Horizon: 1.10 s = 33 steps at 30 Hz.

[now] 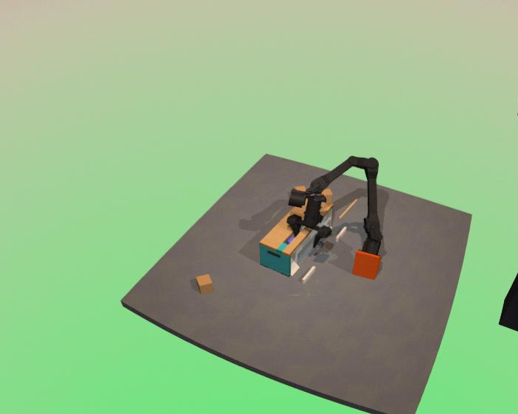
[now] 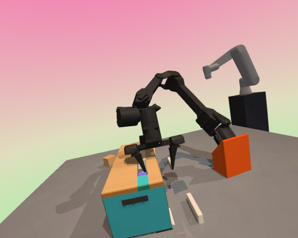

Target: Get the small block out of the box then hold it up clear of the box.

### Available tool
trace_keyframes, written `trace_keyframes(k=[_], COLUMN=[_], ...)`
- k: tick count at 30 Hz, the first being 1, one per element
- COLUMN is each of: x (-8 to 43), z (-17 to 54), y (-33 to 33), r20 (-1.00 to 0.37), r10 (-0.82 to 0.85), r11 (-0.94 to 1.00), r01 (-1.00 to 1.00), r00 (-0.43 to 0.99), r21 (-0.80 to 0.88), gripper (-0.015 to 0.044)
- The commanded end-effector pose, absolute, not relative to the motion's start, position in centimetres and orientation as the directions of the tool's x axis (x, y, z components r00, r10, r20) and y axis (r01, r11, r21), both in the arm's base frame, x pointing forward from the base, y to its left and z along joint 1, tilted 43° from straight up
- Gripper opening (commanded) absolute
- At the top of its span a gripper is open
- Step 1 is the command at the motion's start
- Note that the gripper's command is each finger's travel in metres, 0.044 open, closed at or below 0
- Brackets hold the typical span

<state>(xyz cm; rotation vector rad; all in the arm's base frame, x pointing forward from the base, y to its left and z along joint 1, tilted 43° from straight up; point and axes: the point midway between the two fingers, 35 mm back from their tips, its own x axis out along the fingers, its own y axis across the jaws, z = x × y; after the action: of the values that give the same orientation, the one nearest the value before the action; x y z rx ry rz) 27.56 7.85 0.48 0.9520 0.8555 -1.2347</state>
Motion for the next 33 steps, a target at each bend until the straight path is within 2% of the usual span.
trace_keyframes(k=[1, 33], x=[27.6, 27.6], z=[0.1, -2.0], y=[8.3, 10.7], r20=[-0.921, -0.922], r10=[-0.364, -0.363], r11=[0.07, 0.07], r01=[0.99, 0.99], r00=[0.137, 0.138], r21=[0.12, 0.12], gripper=[0.04, 0.04])
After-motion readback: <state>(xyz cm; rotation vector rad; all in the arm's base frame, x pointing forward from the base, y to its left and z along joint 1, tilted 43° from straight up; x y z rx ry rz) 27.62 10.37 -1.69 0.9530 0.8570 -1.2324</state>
